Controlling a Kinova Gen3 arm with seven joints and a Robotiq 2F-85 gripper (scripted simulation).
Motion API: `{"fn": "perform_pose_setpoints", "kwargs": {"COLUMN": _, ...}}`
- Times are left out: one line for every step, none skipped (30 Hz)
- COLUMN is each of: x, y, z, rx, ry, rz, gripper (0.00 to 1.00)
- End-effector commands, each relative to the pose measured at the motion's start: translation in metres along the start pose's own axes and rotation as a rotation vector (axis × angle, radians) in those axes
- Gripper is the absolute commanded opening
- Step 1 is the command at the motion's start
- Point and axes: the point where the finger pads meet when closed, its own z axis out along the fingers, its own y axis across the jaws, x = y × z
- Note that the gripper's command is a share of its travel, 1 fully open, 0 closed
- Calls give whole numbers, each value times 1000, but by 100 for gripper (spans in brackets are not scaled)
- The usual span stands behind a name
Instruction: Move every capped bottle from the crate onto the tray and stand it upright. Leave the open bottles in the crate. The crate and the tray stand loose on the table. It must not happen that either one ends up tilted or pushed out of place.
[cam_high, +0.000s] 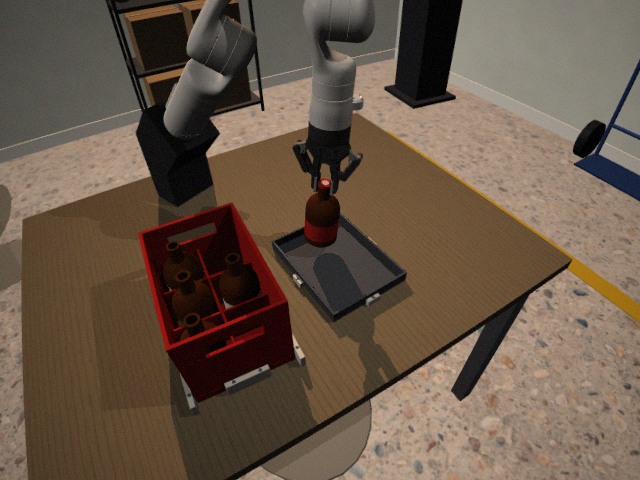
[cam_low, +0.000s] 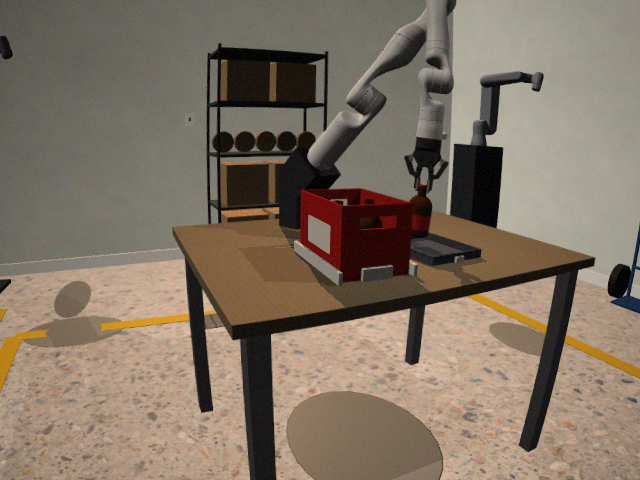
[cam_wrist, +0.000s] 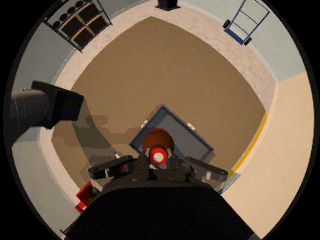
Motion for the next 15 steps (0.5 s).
{"fn": "perform_pose_setpoints", "kwargs": {"x": 0, "y": 0, "z": 1, "rx": -12, "ry": -1, "rz": -1, "gripper": 0}}
{"fn": "perform_pose_setpoints", "kwargs": {"x": 0, "y": -1, "z": 2, "rx": -17, "ry": -1, "rz": -1, "gripper": 0}}
{"fn": "perform_pose_setpoints", "kwargs": {"x": 0, "y": -1, "z": 3, "rx": -23, "ry": -1, "rz": 0, "gripper": 0}}
{"fn": "perform_pose_setpoints", "kwargs": {"x": 0, "y": -1, "z": 3, "rx": -29, "ry": -1, "rz": 0, "gripper": 0}}
{"fn": "perform_pose_setpoints", "kwargs": {"x": -1, "y": -1, "z": 4, "rx": -34, "ry": -1, "rz": 1, "gripper": 0}}
{"fn": "perform_pose_setpoints", "kwargs": {"x": -1, "y": -1, "z": 5, "rx": -40, "ry": -1, "rz": 1, "gripper": 0}}
{"fn": "perform_pose_setpoints", "kwargs": {"x": -1, "y": -2, "z": 6, "rx": -46, "ry": -2, "rz": 2, "gripper": 0}}
{"fn": "perform_pose_setpoints", "kwargs": {"x": -1, "y": -2, "z": 7, "rx": -51, "ry": -2, "rz": 2, "gripper": 0}}
{"fn": "perform_pose_setpoints", "kwargs": {"x": -1, "y": -2, "z": 7, "rx": -57, "ry": -2, "rz": 3, "gripper": 0}}
{"fn": "perform_pose_setpoints", "kwargs": {"x": -1, "y": -2, "z": 8, "rx": -63, "ry": -2, "rz": 3, "gripper": 0}}
{"fn": "perform_pose_setpoints", "kwargs": {"x": -2, "y": -2, "z": 9, "rx": -68, "ry": -2, "rz": 4, "gripper": 0}}
{"fn": "perform_pose_setpoints", "kwargs": {"x": -2, "y": -3, "z": 10, "rx": -74, "ry": -3, "rz": 4, "gripper": 0}}
{"fn": "perform_pose_setpoints", "kwargs": {"x": -2, "y": -3, "z": 10, "rx": -79, "ry": -3, "rz": 5, "gripper": 0}}
{"fn": "perform_pose_setpoints", "kwargs": {"x": -2, "y": -3, "z": 11, "rx": -85, "ry": -3, "rz": 5, "gripper": 0}}
{"fn": "perform_pose_setpoints", "kwargs": {"x": -2, "y": -3, "z": 11, "rx": -85, "ry": -3, "rz": 5, "gripper": 0}}
